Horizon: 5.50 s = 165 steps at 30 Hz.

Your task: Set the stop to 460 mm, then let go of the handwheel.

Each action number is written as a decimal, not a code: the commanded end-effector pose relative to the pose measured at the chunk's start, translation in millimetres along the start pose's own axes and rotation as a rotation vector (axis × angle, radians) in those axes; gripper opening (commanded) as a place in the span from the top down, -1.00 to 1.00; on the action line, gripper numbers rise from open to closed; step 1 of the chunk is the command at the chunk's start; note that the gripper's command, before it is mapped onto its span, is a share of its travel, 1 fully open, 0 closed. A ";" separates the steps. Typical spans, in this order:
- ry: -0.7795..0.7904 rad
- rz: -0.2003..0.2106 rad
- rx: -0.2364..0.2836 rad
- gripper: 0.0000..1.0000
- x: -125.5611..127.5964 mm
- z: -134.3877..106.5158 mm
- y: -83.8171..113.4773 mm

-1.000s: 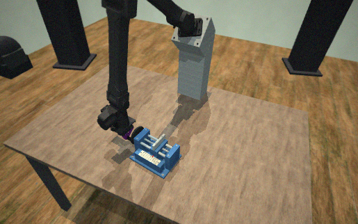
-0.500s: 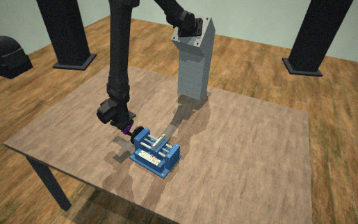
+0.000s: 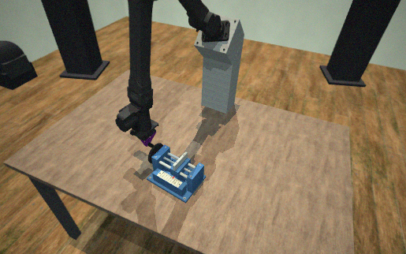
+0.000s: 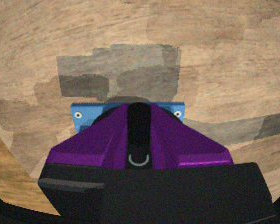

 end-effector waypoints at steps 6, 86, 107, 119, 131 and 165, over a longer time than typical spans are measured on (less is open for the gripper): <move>-0.002 0.062 -0.008 0.87 -4.1 5.3 17.3; 0.003 0.007 0.005 0.87 -54.8 -5.9 -66.2; -0.001 0.009 0.005 0.87 3.7 -6.4 -82.7; 0.002 0.037 0.004 0.87 34.1 -6.4 -73.0; 0.002 0.050 0.004 0.87 52.0 -6.7 -66.2; 0.005 0.086 0.003 0.87 86.3 -5.5 -34.0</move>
Point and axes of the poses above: the point where the finger pads meet when closed, its own y axis back along the fingers, its own x axis across the jaws, z = x × y, the point moved 2 cm from there along y, back along the fingers
